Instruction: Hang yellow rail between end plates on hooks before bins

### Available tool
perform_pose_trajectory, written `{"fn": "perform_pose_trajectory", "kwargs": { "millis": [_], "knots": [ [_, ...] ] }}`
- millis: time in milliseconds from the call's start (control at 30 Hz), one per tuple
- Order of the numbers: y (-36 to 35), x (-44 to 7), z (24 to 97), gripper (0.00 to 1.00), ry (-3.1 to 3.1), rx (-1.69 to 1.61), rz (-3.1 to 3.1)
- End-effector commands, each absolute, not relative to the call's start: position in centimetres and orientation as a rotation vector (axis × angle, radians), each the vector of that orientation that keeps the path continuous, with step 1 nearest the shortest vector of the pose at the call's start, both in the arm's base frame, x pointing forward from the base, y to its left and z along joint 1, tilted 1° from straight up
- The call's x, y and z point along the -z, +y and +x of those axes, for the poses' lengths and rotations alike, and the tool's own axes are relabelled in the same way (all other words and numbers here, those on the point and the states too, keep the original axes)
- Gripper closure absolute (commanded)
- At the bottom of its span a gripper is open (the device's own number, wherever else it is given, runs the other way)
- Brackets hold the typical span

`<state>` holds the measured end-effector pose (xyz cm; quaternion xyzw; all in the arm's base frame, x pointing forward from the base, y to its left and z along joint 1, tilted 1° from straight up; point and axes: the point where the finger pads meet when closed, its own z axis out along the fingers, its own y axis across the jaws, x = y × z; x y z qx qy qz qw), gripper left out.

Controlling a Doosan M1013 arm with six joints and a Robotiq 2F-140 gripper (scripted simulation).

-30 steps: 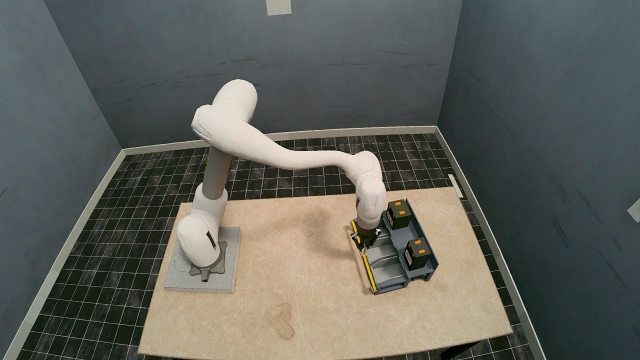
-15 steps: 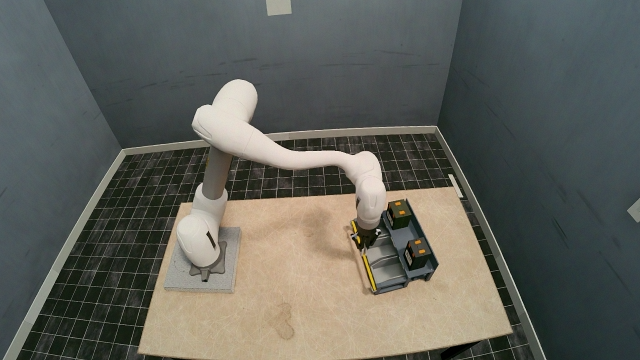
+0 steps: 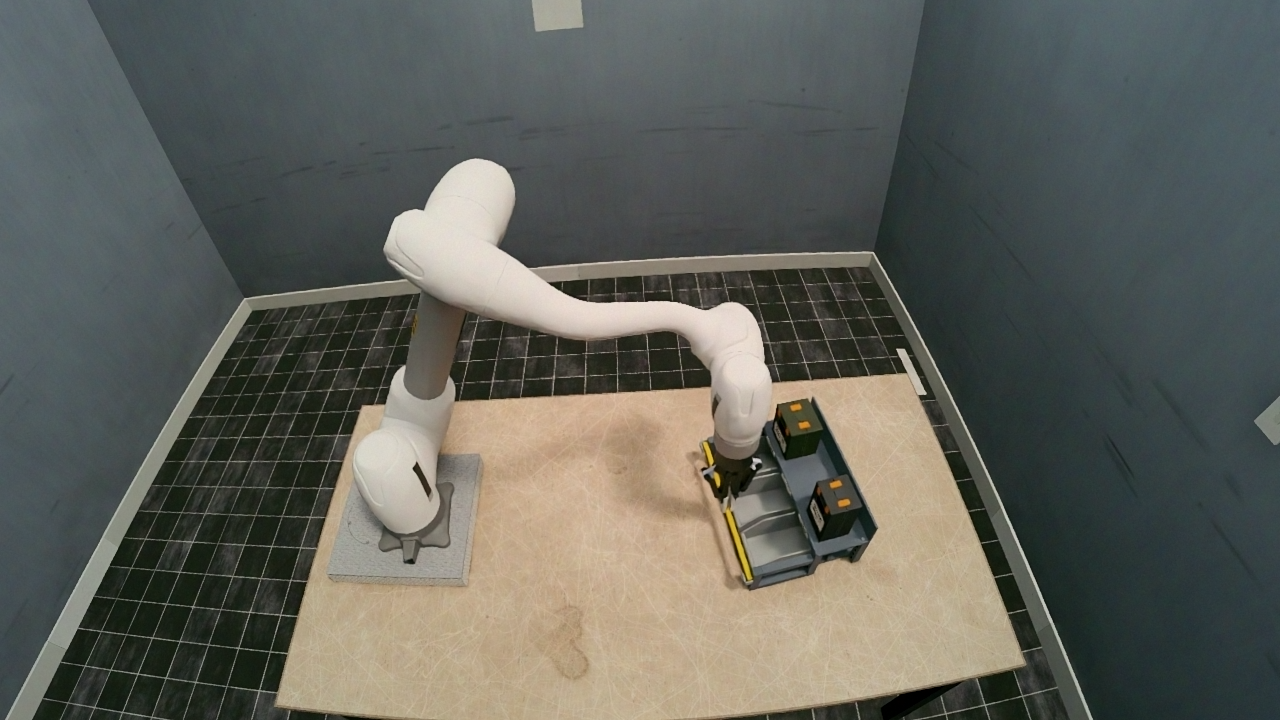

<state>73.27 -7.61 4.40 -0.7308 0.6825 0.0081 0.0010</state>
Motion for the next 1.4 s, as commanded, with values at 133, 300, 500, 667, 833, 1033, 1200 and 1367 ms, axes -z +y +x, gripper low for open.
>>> {"fn": "perform_pose_trajectory", "kwargs": {
  "millis": [133,300,500,667,833,1033,1200,1367],
  "knots": [
    [-7.39,-3.85,73.29,0.9,2.143,-0.025,-2.294],
    [-7.39,-3.85,73.29,0.9,2.143,-0.025,-2.294],
    [-7.58,-4.18,73.27,0.9,2.143,-0.025,-2.294],
    [-7.58,-4.18,73.27,0.9,2.143,-0.025,-2.294],
    [-7.58,-4.18,73.27,0.9,2.143,-0.025,-2.294],
    [-7.57,-4.14,73.27,0.9,2.143,-0.025,-2.294],
    [-7.57,-4.08,73.27,0.9,2.143,-0.025,-2.294],
    [-7.57,-4.08,73.27,0.9,2.143,-0.025,-2.294]
  ]
}}
